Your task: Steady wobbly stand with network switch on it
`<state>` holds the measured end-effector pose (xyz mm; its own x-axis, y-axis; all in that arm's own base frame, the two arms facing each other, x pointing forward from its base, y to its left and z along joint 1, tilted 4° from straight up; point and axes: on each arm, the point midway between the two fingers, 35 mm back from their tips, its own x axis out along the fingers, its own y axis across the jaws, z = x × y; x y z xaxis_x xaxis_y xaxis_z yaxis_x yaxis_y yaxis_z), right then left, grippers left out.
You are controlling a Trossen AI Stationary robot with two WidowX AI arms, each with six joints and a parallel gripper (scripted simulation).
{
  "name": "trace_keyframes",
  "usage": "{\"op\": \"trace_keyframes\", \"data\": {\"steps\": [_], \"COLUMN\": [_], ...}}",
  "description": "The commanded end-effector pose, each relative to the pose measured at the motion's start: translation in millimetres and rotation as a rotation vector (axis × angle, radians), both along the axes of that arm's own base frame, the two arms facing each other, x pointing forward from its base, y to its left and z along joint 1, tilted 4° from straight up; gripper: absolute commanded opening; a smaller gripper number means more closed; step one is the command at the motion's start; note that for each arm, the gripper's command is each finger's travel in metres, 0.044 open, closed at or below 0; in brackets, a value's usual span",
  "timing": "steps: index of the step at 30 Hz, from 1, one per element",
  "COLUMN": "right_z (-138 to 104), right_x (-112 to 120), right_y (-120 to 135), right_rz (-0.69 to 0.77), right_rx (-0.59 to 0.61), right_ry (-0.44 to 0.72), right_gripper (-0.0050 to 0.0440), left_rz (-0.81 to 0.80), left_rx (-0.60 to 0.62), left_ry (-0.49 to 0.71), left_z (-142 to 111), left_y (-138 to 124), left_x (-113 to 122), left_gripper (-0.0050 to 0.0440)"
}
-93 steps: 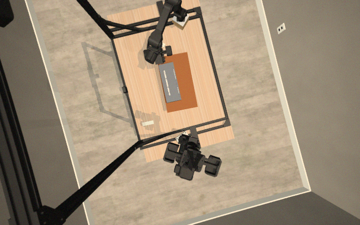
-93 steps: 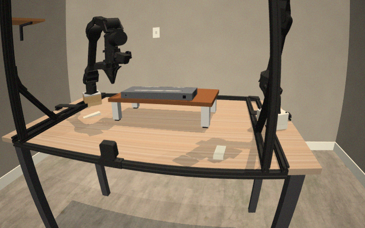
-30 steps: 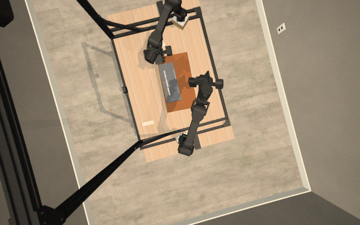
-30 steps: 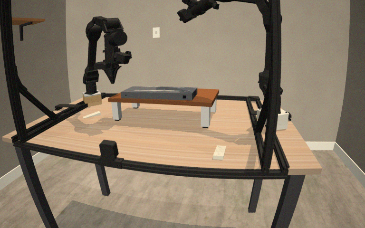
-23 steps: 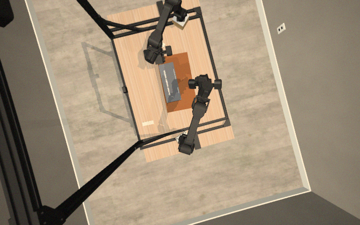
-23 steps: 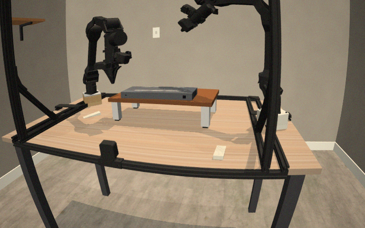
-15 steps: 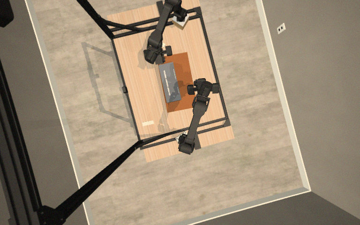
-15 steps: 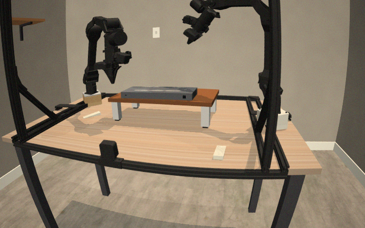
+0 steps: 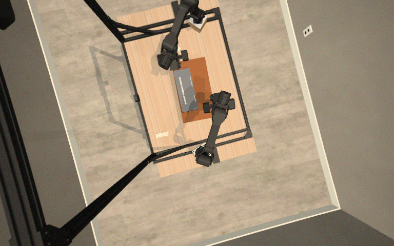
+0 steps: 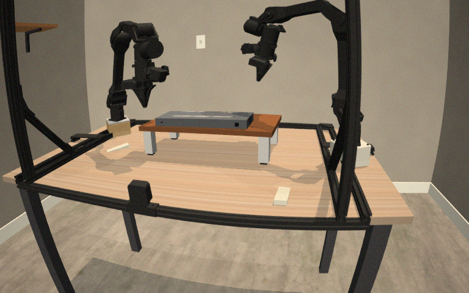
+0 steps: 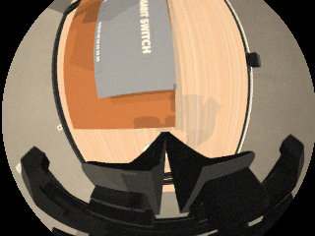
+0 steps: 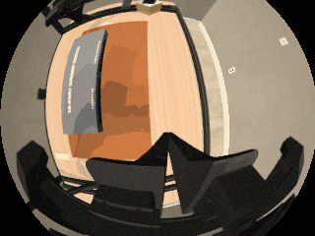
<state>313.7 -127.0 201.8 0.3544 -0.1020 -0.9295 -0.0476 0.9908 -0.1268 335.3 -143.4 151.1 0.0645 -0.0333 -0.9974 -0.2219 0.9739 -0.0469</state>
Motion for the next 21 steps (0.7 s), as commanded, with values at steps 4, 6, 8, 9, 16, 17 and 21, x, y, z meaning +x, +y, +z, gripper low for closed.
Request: {"op": "trace_keyframes", "data": {"steps": [4, 6, 8, 9, 16, 17, 21], "right_z": [-55.6, -55.6, -55.6, -55.6, -55.5, -55.5, -55.5], "right_x": [-52.8, -52.8, -52.8, -52.8, -52.8, -52.8, -52.8], "right_y": [21.4, 21.4, 21.4, 21.4, 21.4, 21.4, 21.4], "right_rz": [0.045, 0.045, 0.045, 0.045, 0.045, 0.045, 0.045], "right_rx": [0.128, 0.128, 0.128, 0.128, 0.128, 0.128, 0.128], "right_ry": [0.308, 0.308, 0.308, 0.308, 0.308, 0.308, 0.308], "right_gripper": [0.0, 0.0, 0.0, 0.0, 0.0, 0.0, 0.0], "left_rz": [0.0, 0.0, 0.0, 0.0, 0.0, 0.0, 0.0], "left_rx": [0.0, 0.0, 0.0, 0.0, 0.0, 0.0, 0.0], "left_ry": [0.0, 0.0, 0.0, 0.0, 0.0, 0.0, 0.0], "left_z": [0.0, 0.0, 0.0, 0.0, 0.0, 0.0, 0.0], "left_y": [0.0, 0.0, 0.0, 0.0, 0.0, 0.0, 0.0], "left_x": [0.0, 0.0, 0.0, 0.0, 0.0, 0.0, 0.0], "left_gripper": [0.0, 0.0, 0.0, 0.0, 0.0, 0.0, 0.0]}}
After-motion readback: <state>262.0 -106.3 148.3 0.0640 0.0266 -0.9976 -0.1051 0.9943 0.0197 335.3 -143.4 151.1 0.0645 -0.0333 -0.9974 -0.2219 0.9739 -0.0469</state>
